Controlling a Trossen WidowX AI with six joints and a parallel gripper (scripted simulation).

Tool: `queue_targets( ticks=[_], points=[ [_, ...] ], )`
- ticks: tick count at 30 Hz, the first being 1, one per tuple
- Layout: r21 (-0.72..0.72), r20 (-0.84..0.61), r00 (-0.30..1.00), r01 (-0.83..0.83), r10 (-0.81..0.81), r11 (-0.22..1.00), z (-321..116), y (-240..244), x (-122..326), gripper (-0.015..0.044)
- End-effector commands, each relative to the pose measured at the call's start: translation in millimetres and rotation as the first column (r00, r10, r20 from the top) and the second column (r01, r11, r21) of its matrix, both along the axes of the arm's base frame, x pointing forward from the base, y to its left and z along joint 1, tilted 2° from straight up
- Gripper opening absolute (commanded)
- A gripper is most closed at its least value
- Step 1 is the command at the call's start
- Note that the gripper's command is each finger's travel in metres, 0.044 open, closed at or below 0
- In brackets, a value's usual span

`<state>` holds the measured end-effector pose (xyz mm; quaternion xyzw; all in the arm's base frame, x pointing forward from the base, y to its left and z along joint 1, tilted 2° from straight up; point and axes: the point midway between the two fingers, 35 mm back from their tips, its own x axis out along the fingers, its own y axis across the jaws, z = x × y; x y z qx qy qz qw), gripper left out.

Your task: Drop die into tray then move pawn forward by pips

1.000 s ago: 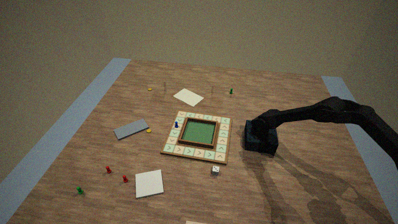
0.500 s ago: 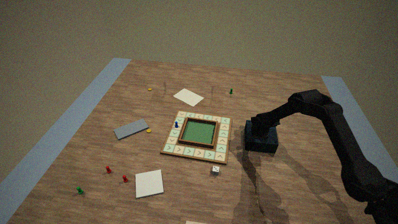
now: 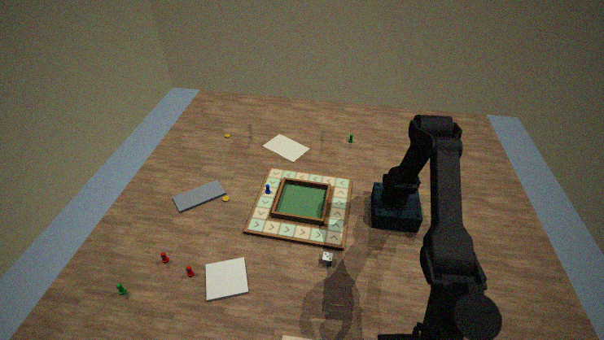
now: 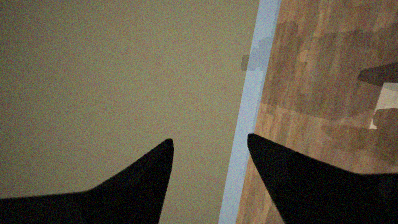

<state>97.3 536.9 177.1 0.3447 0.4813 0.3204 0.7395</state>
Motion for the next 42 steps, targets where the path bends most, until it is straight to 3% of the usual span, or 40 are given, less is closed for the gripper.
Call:
queue_targets(
  ticks=[1,13,23,42],
  points=[
    [-0.173,0.012,0.999,0.042,-0.041,0.984,-27,-50,49,0.0275],
    [-0.580,-0.081,0.983,0.089,-0.166,0.810,-97,-211,128,0.0275],
    [-0.781,-0.290,0.906,-0.038,-0.309,0.624,-133,-362,113,0.0275],
    [-0.787,-0.305,0.898,-0.049,-0.318,0.616,-150,-372,108,0.0275]
  ],
)
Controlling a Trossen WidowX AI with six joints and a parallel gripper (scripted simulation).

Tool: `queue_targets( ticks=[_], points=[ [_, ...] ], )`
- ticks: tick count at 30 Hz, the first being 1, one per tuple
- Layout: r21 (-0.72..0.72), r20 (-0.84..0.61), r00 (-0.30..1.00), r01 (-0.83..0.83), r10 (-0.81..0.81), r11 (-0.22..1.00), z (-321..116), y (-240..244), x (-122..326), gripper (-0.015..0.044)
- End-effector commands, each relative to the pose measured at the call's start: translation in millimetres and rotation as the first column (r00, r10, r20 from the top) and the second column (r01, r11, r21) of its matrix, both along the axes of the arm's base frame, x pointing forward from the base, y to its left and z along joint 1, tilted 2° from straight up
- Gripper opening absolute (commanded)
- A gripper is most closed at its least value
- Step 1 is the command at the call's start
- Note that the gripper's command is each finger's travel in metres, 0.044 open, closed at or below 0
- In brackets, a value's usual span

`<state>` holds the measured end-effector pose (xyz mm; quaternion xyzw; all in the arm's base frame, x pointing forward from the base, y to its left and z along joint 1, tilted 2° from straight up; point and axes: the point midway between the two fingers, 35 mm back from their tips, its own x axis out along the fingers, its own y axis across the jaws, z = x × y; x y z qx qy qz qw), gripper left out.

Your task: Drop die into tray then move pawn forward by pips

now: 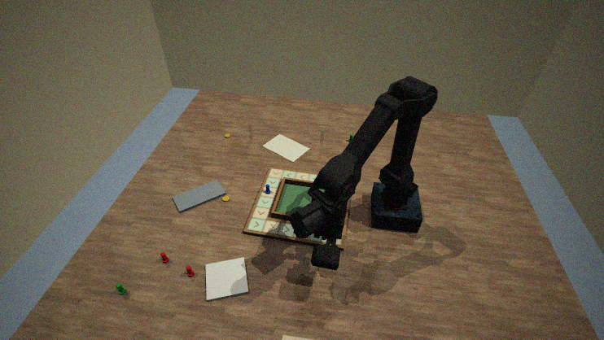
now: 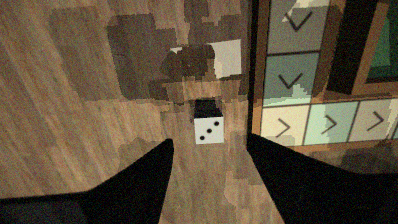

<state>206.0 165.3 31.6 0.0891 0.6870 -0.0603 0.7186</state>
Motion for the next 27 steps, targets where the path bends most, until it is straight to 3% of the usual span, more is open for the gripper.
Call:
queue_targets(
  ticks=[1,21,27],
  points=[
    [0.001,-0.006,1.000,-0.006,0.006,1.000,-6,0,0,0.0275],
    [0.000,-0.006,1.000,-0.006,0.006,1.000,-36,1,0,0.0275],
    [0.000,-0.006,1.000,-0.006,0.006,1.000,-36,1,0,0.0118]
  ],
)
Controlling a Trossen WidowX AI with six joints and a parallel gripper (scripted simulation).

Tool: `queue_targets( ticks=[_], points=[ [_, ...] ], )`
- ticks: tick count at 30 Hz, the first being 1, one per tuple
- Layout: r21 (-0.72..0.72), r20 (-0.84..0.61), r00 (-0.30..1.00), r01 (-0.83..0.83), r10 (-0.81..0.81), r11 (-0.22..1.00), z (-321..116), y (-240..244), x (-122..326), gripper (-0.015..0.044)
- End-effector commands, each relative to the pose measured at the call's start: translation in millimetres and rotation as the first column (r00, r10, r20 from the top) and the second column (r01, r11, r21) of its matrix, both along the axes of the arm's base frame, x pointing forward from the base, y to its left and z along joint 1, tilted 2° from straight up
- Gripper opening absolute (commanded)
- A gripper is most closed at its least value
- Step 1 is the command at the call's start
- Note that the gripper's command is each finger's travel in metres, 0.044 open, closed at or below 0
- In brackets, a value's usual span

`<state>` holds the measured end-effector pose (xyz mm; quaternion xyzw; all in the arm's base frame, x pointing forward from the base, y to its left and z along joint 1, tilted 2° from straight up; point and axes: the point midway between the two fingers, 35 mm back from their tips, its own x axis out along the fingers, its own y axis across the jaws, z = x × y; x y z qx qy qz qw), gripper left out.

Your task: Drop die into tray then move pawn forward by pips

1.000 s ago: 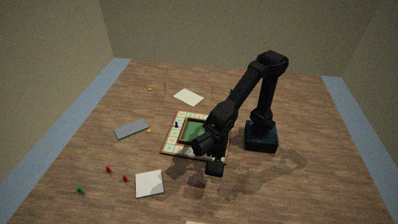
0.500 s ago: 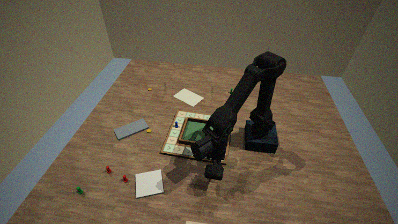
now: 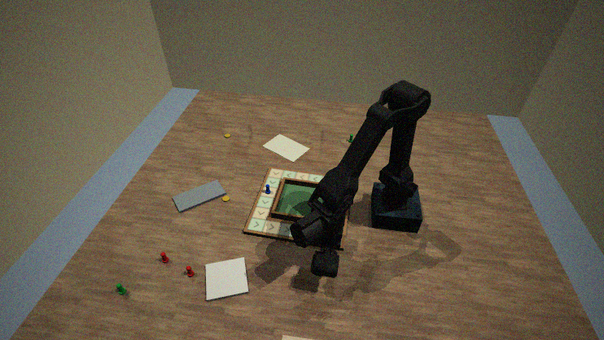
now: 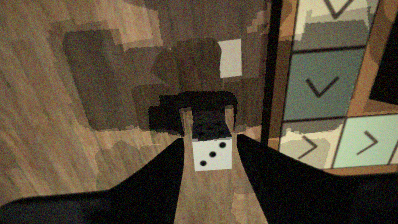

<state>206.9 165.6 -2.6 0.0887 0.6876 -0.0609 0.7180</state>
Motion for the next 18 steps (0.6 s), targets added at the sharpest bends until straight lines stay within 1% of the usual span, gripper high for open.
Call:
queue_targets(
  ticks=[1,7,9,18],
  points=[
    [0.002,-0.004,1.000,-0.006,0.006,1.000,-2,0,-1,0.0091],
    [0.002,-0.004,1.000,-0.006,0.006,1.000,-2,0,-1,0.0051],
    [0.002,-0.004,1.000,-0.006,0.006,1.000,-1,0,0,0.0000],
    [0.002,-0.004,1.000,-0.006,0.006,1.000,58,4,-1,0.0000]
  ],
)
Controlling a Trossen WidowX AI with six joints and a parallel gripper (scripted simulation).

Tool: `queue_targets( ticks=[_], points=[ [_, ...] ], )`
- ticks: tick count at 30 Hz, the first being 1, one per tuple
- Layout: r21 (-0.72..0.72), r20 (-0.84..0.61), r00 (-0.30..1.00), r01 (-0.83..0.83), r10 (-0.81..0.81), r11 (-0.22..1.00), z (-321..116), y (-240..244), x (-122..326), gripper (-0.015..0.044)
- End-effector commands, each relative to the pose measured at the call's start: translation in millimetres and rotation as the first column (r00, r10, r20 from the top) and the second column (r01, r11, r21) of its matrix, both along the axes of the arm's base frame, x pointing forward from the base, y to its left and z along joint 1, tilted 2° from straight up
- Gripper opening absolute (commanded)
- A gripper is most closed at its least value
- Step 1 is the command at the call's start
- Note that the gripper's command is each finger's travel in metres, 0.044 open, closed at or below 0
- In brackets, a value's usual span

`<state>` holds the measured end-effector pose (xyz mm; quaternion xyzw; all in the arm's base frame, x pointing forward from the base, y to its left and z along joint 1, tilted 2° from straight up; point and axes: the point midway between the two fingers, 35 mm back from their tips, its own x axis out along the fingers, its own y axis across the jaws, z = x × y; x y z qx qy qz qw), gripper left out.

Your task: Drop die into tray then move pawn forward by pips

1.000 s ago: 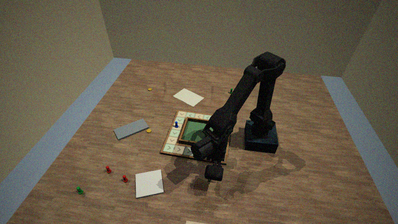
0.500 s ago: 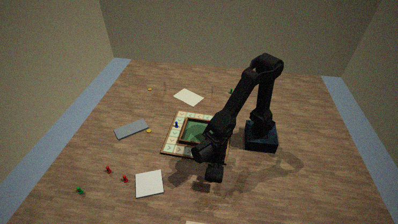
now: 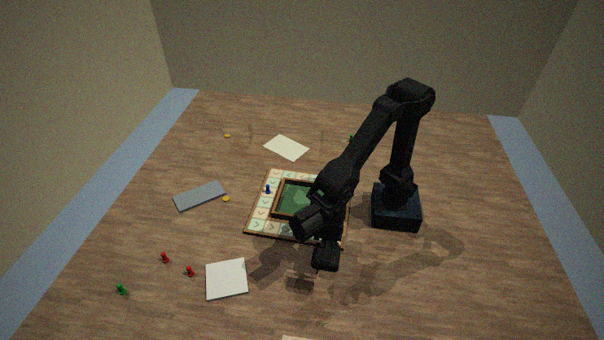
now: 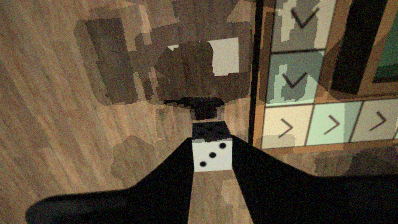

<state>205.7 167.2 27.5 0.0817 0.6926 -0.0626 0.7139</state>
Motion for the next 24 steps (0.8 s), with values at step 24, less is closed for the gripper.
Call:
queue_targets(
  ticks=[24],
  points=[
    [0.000,0.018,1.000,0.000,0.000,1.000,84,-33,12,0.0000]
  ],
)
